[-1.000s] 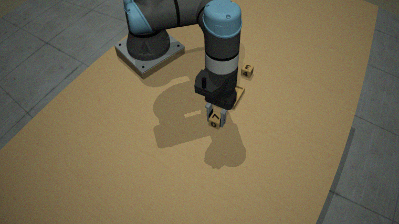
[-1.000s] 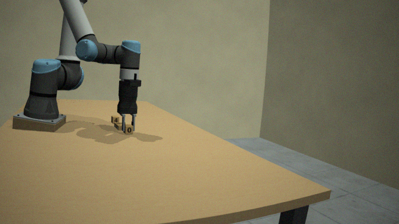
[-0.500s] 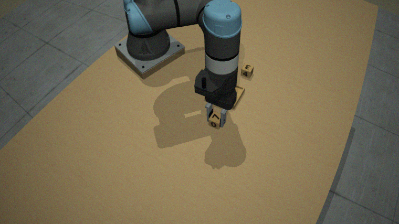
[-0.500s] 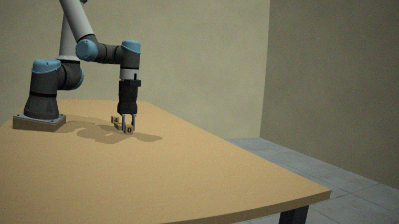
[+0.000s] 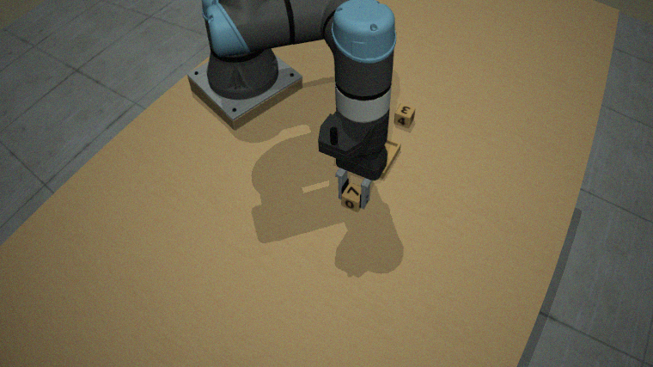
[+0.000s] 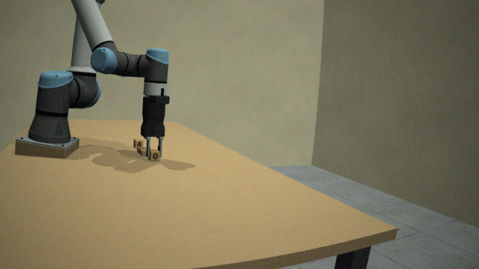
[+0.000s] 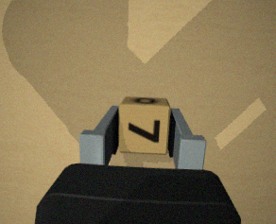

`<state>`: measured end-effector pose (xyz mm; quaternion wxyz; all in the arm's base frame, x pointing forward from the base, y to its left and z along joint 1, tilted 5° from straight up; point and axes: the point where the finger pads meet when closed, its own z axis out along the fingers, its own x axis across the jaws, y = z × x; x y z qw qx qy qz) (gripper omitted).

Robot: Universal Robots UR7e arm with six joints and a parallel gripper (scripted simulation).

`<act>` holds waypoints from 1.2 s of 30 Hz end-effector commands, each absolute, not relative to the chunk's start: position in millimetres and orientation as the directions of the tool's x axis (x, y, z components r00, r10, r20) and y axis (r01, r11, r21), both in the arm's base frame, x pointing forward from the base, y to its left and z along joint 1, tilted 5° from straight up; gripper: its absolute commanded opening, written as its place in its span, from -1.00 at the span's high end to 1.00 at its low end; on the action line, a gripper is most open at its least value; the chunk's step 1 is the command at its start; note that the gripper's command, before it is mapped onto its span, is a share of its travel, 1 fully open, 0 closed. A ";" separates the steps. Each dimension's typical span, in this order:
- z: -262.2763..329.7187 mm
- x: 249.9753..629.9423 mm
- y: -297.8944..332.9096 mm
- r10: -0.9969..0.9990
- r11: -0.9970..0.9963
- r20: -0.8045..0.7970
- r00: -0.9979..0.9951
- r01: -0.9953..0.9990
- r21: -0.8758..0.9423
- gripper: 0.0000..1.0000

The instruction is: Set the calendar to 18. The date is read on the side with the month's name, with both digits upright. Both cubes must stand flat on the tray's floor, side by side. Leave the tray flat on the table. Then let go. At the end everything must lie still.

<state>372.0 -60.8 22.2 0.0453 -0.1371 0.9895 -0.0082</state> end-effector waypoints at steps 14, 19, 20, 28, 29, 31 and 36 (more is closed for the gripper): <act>18.9 372.7 -61.0 -0.272 0.962 -0.088 -0.958 -0.271 -0.029 -0.20; 18.8 372.7 -61.0 -0.272 0.962 -0.088 -0.958 -0.271 -0.029 -0.20; 18.8 372.7 -61.0 -0.272 0.962 -0.088 -0.958 -0.271 -0.029 -0.20; 18.8 372.7 -61.0 -0.272 0.962 -0.088 -0.958 -0.271 -0.029 -0.20; 18.8 372.7 -61.0 -0.272 0.962 -0.088 -0.958 -0.271 -0.029 -0.20; 18.8 372.7 -61.0 -0.272 0.962 -0.088 -0.958 -0.271 -0.029 -0.20; 18.8 372.7 -61.0 -0.272 0.962 -0.088 -0.958 -0.271 -0.029 -0.20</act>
